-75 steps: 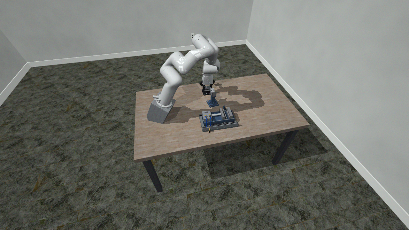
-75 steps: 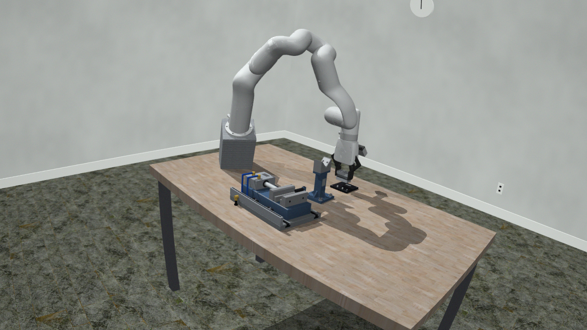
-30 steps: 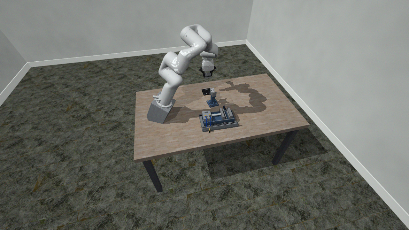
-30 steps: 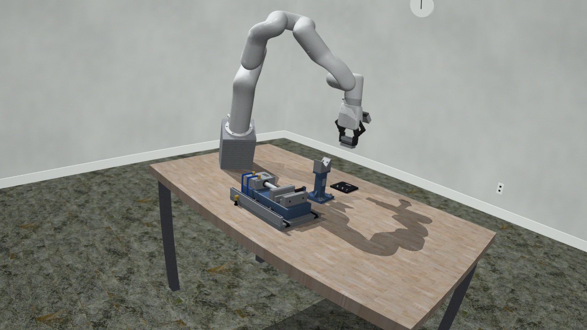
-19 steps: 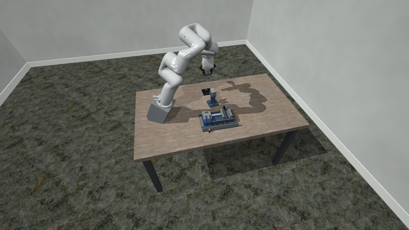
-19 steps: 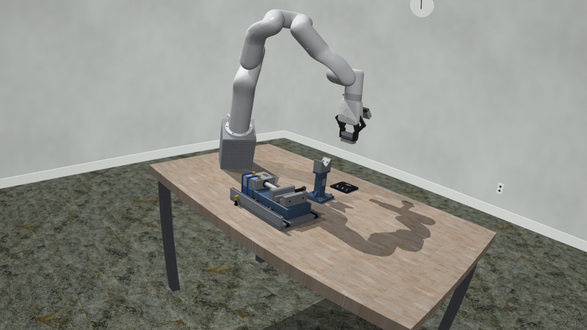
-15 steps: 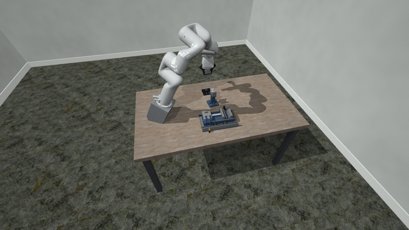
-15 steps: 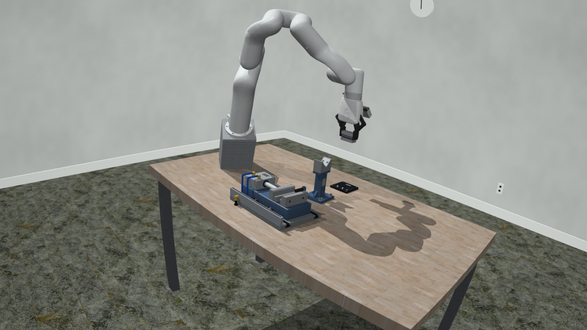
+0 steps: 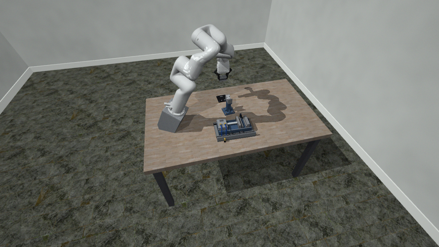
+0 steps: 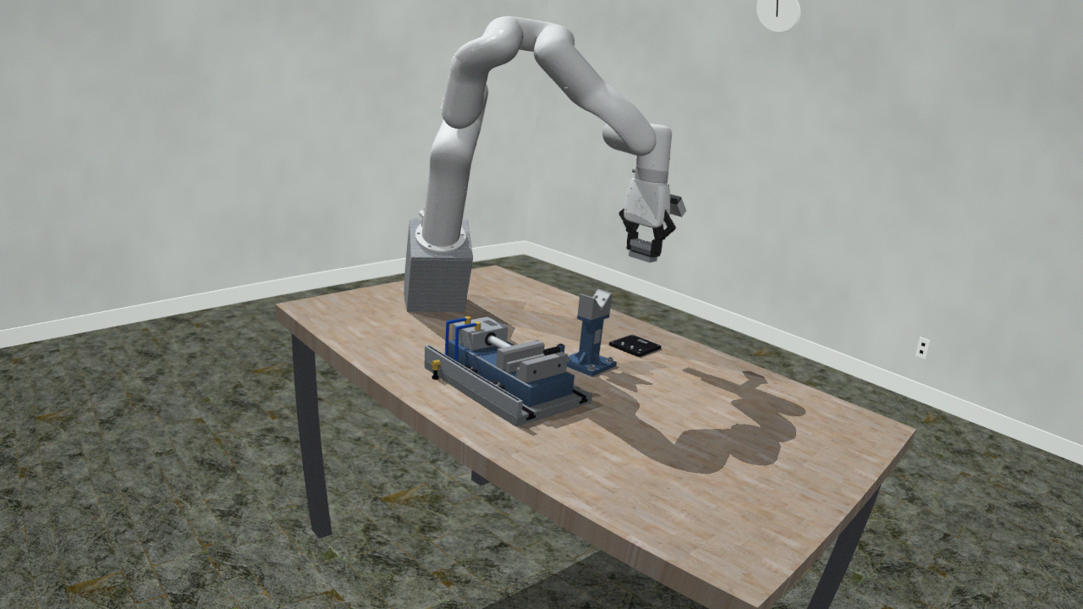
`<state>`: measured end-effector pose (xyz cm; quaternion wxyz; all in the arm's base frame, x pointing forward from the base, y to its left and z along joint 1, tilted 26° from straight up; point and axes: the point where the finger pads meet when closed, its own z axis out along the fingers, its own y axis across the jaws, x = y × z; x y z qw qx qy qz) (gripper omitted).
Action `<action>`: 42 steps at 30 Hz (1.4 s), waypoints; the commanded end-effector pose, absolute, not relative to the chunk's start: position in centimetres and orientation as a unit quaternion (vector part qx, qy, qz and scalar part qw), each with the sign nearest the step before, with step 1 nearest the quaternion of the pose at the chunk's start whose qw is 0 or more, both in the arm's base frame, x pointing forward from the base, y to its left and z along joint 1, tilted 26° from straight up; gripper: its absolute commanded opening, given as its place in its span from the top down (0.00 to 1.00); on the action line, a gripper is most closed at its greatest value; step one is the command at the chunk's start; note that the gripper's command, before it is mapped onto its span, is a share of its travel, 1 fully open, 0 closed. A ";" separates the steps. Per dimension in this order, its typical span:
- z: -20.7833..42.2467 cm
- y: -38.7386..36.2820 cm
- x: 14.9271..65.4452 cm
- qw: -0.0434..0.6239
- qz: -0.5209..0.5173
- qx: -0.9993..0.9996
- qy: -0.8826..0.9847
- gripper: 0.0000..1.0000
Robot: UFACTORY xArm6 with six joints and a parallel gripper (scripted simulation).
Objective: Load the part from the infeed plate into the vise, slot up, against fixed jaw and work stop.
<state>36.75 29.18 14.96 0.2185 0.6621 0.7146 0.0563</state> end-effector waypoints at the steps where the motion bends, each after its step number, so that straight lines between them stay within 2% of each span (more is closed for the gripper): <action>1: 15.1 29.3 36.8 0.218 0.058 0.662 0.715 1.00; 42: 15.2 28.9 36.9 0.215 0.068 0.693 0.685 1.00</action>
